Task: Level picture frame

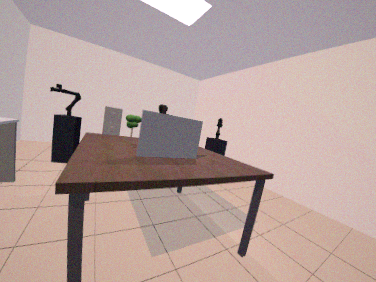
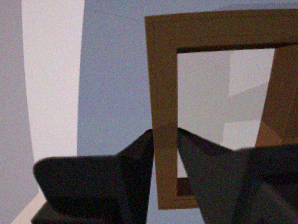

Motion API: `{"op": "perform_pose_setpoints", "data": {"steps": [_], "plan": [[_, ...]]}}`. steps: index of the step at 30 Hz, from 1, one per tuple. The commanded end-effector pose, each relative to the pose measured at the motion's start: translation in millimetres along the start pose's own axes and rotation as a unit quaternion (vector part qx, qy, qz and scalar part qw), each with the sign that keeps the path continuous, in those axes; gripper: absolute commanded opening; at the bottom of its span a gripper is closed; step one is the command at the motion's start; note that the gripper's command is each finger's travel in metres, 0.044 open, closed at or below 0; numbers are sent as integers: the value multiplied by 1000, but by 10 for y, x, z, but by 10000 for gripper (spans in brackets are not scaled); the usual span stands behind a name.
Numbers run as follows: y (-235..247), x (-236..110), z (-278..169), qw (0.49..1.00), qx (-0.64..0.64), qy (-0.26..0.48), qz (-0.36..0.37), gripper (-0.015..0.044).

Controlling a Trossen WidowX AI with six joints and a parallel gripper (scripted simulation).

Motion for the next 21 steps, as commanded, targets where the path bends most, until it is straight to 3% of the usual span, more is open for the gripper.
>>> {"op": "perform_pose_setpoints", "data": {"steps": [1,21], "plan": [[32,2,-7,1000,0,0,4,0],[55,2,-12,1000,0,0,5,0]]}}
Point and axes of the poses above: the point midway between the two fingers, 35 mm back from their tips, its own x axis out along the fingers, its own y axis across the jaws, z = x × y, the point moved 10 cm from there along -x, back along the fingers, and after that the axes turned 13 degrees about x, right-handed, at the moved point
